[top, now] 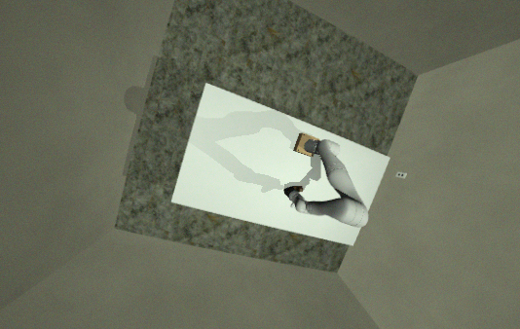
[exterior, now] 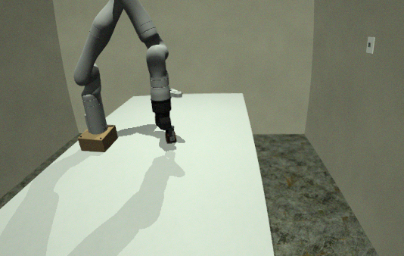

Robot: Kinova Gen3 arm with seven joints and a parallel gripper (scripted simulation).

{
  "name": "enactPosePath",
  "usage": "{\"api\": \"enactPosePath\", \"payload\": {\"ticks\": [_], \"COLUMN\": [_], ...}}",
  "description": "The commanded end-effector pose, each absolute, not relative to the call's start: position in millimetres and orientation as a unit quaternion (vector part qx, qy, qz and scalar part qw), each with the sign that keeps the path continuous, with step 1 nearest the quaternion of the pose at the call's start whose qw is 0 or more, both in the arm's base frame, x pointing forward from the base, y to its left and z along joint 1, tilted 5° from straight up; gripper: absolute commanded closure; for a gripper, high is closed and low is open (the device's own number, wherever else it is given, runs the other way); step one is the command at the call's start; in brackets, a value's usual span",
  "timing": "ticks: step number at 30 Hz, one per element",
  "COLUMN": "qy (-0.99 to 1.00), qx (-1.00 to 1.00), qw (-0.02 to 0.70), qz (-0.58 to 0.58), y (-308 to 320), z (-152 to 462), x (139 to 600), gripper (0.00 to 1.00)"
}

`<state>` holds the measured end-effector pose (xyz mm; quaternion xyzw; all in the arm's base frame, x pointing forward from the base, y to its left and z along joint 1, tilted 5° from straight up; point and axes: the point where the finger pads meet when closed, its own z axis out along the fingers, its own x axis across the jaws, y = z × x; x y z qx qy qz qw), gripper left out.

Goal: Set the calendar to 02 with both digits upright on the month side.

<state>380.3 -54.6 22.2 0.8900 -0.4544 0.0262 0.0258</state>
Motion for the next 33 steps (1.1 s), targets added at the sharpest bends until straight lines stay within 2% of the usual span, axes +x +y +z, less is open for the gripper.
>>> {"api": "enactPosePath", "payload": {"ticks": [1, 11, 25, 33], "qy": [-0.454, -0.454, -0.458, -0.543], "qx": [0.89, 0.89, 0.888, 0.839], "qw": [0.02, 0.02, 0.02, 0.016], "qz": [0.038, 0.038, 0.038, 0.04], "y": [-54, -51, -51, -52], "z": [45, 78, 79, 79], "x": [388, 386, 386, 386], "gripper": [0.4, 0.4, 0.4, 0.4]}}
